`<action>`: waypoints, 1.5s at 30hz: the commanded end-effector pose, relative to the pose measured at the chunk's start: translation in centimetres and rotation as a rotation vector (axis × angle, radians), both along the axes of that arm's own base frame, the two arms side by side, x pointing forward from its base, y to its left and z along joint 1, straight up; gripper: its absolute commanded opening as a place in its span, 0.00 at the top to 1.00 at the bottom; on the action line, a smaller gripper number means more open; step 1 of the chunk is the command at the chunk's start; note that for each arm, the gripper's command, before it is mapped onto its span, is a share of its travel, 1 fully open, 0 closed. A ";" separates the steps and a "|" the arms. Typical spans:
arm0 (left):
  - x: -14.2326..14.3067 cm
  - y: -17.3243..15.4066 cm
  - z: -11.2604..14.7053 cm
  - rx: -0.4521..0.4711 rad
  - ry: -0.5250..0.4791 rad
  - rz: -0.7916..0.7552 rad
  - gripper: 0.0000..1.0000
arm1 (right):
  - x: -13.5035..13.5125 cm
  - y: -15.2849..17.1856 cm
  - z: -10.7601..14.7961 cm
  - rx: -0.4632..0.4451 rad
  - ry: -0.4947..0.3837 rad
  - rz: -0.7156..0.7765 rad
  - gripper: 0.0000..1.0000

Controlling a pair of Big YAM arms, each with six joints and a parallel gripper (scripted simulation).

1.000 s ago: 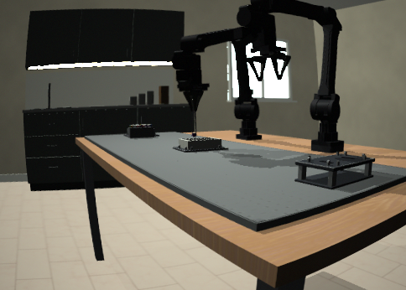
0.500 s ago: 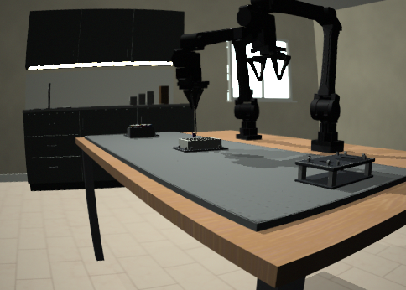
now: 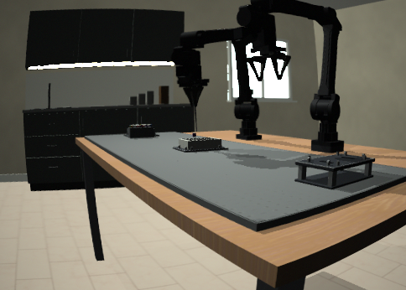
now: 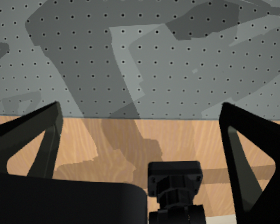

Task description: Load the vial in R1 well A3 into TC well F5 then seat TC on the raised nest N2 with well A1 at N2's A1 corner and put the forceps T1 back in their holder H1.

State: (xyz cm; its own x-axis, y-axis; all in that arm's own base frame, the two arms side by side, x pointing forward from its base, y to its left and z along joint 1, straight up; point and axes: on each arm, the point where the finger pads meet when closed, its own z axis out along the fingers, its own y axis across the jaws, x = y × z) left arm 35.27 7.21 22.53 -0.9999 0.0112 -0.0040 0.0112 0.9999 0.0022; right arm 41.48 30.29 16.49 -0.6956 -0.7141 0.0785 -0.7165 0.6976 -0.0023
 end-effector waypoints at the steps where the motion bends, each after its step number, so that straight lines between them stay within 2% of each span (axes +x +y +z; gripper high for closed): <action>1: 0.8 0.0 1.4 0.005 -0.031 -0.015 0.00 | 1.6 0.6 4.1 0.052 -0.063 -0.012 0.89; 6: 0.8 0.0 1.4 0.005 -0.031 -0.015 0.00 | 1.7 0.6 3.7 0.045 -0.054 -0.012 0.89; 20: 0.8 0.0 1.4 0.005 -0.031 -0.015 0.00 | 1.7 0.4 5.3 0.054 -0.064 -0.008 0.89; 23: 0.8 0.0 1.4 0.005 -0.031 -0.015 0.00 | 1.8 0.5 4.7 0.047 -0.054 -0.008 0.89; 29: 0.8 0.0 1.4 0.005 -0.031 -0.015 0.00 | 1.7 0.4 5.8 0.055 -0.065 -0.006 0.89; 45: 0.8 0.0 1.4 0.005 -0.031 -0.015 0.00 | 1.6 0.4 5.7 0.055 -0.063 -0.004 0.89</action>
